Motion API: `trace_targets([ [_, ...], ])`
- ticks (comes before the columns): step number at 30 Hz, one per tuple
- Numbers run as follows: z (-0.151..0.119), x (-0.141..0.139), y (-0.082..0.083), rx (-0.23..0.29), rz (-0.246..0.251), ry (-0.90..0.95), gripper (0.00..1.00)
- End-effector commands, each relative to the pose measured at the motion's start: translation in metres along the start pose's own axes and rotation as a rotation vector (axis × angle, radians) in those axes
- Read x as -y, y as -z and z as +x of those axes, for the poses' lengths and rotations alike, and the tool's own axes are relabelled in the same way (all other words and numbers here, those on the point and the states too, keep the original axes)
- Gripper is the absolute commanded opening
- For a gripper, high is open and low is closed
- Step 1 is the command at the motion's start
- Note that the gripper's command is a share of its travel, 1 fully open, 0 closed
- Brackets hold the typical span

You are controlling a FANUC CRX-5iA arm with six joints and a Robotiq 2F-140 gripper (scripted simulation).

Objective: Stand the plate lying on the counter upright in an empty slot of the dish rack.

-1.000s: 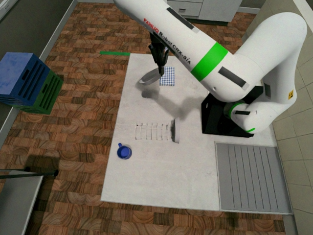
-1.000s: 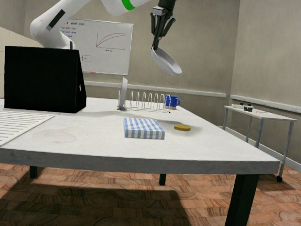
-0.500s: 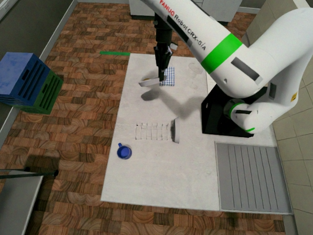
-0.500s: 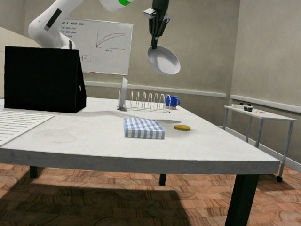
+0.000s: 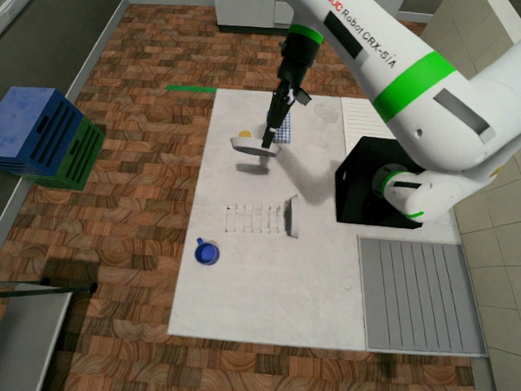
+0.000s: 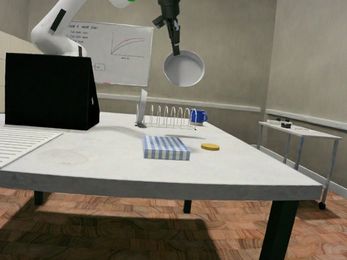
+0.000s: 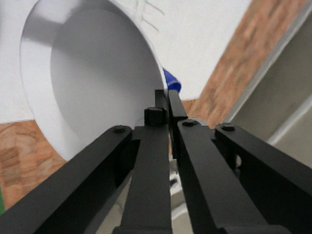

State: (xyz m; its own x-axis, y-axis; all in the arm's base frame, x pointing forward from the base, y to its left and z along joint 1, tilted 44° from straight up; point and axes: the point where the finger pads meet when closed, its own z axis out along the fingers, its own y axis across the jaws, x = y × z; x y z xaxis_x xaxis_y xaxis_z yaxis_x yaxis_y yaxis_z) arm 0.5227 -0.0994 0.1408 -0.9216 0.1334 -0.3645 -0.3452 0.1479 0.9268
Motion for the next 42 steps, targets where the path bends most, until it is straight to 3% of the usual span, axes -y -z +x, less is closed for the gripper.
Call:
trace_targets([
  [1,-0.002,-0.019,-0.009,0.134,0.001,-0.133,0.10],
  [12,-0.008,-0.063,-0.032,0.433,-0.041,-0.460,0.10],
  [14,-0.008,-0.063,-0.032,0.433,-0.041,-0.460,0.10],
  [24,-0.013,-0.098,-0.049,0.666,-0.074,-0.714,0.10],
  [29,-0.015,-0.111,-0.056,0.753,-0.086,-0.809,0.10],
  [31,-0.015,-0.111,-0.056,0.753,-0.086,-0.809,0.10],
  [42,-0.017,-0.133,-0.067,0.898,-0.107,-0.968,0.10],
])
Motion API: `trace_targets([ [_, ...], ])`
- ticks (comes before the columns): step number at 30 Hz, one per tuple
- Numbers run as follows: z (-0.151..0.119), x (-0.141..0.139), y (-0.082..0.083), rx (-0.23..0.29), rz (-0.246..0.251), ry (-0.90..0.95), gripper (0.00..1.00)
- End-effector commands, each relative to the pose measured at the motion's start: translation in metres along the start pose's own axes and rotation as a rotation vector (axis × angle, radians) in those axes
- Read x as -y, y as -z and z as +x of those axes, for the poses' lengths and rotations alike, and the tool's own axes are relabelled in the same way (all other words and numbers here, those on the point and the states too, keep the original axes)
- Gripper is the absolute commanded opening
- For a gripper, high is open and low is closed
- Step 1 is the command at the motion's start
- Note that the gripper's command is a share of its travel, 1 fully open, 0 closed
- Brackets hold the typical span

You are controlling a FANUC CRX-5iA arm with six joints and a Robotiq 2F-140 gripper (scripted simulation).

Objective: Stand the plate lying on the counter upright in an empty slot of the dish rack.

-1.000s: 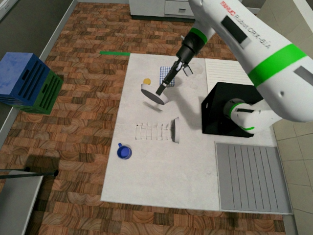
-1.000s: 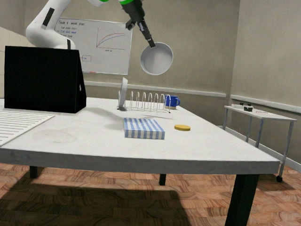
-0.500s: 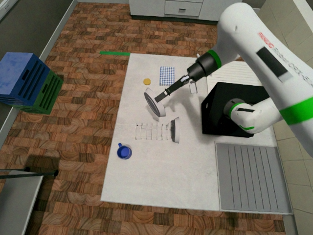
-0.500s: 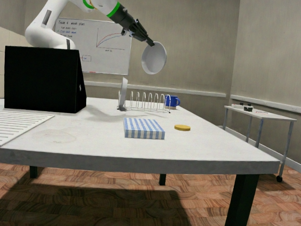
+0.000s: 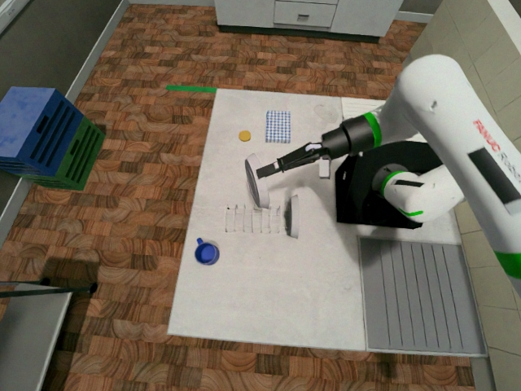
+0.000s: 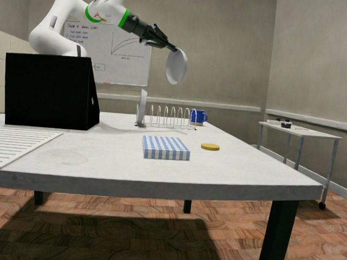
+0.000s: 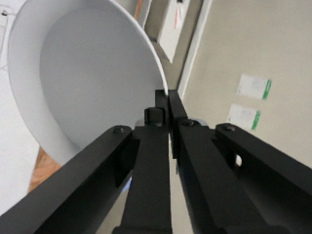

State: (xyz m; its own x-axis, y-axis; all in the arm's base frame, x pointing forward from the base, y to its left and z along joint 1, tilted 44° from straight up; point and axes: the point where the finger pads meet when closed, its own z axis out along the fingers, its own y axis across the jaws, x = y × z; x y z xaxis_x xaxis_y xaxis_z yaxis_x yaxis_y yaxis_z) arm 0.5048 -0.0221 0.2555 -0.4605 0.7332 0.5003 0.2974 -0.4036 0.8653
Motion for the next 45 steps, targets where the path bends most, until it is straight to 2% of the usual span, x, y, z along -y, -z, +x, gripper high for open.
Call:
trace_targets([
  [1,0.010,-0.006,-0.003,0.084,0.006,-0.075,0.10],
  [21,0.030,-0.017,-0.007,0.222,-0.013,-0.227,0.10],
  [34,0.035,-0.019,-0.008,0.256,-0.016,-0.263,0.10],
  [45,0.036,-0.020,-0.008,0.265,-0.019,-0.273,0.10],
])
